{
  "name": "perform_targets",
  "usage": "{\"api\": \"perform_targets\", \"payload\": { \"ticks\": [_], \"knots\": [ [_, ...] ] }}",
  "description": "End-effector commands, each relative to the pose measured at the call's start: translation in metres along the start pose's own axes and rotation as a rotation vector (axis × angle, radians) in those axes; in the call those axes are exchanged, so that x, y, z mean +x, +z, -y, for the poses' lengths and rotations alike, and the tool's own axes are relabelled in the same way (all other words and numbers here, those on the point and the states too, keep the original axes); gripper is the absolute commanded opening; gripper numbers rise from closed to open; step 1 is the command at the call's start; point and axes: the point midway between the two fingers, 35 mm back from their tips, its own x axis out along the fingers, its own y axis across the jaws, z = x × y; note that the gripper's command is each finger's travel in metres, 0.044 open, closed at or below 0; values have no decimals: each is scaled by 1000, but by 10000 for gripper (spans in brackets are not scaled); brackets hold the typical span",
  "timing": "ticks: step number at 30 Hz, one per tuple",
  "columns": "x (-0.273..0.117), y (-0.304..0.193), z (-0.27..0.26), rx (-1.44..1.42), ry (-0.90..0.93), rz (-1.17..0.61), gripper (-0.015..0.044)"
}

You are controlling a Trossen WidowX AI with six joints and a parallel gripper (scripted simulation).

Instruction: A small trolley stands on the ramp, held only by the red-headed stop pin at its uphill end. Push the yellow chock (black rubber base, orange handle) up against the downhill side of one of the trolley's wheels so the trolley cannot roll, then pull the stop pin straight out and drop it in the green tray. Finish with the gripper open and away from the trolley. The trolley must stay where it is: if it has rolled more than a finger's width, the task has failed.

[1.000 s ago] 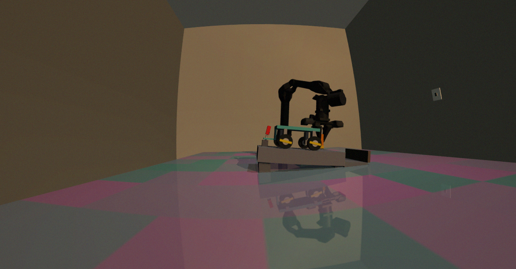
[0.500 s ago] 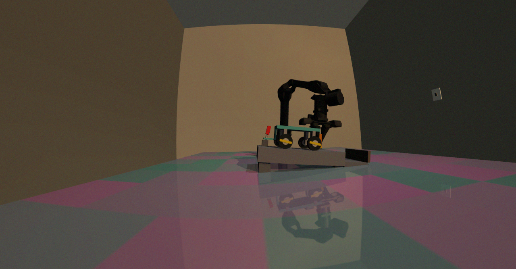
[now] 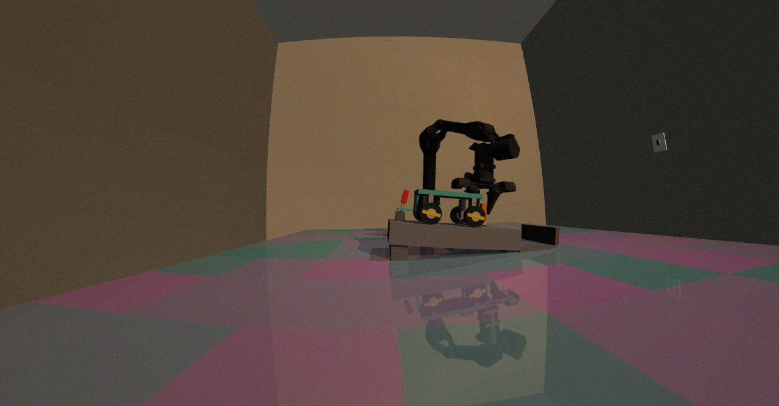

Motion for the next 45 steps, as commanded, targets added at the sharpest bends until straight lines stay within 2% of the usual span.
{"api": "perform_targets", "payload": {
  "ticks": [1, 19, 23, 24, 27, 29, 36, 45],
  "knots": [
    [-3, 0, 0, 1, 2, -1, 190],
    [-60, 0, 1, 2, 7, -1, 190],
    [-52, 0, 1, 0, 3, 1, 295],
    [-53, -1, 0, 9, 0, -3, 269],
    [-63, -15, -10, 138, -51, -52, 190],
    [-69, -26, -21, 249, -79, -85, 190],
    [-72, -43, -82, 653, -12, -100, 190],
    [-78, -47, -164, 1187, 84, -136, 190]
  ]
}}
